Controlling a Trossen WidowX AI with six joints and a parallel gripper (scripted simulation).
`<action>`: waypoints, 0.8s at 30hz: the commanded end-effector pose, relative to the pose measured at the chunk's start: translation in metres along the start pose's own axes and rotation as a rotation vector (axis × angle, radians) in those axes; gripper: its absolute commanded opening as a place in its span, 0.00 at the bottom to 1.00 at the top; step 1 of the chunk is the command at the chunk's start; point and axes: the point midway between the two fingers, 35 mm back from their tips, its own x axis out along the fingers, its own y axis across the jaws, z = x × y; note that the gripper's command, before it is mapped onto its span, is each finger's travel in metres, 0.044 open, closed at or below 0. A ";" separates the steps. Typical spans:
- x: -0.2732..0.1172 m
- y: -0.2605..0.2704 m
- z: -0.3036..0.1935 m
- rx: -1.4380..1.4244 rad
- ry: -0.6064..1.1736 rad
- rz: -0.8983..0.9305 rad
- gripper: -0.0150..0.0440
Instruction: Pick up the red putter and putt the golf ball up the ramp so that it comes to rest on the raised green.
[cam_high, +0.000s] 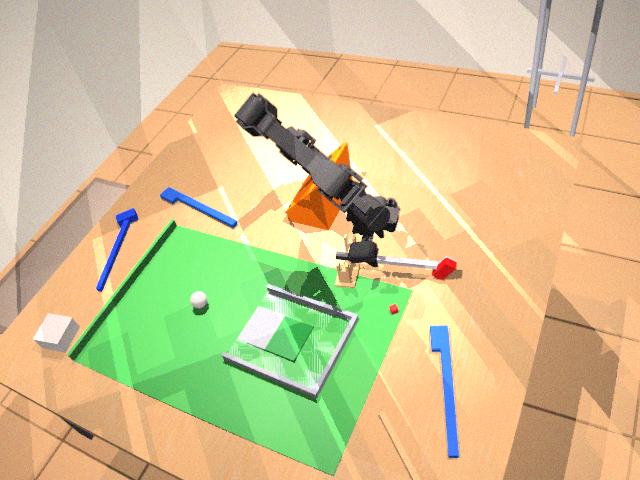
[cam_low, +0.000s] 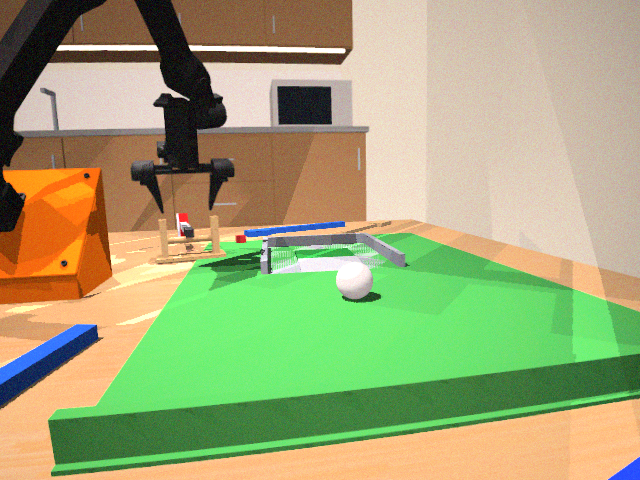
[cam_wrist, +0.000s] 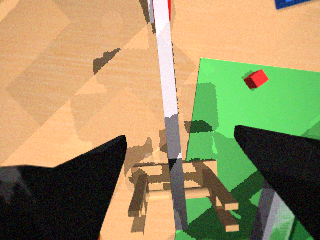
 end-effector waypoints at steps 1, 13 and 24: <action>0.018 0.002 -0.008 -0.006 0.014 0.012 1.00; 0.042 0.003 -0.015 -0.006 0.015 0.012 1.00; 0.054 0.003 -0.018 -0.006 0.015 0.011 1.00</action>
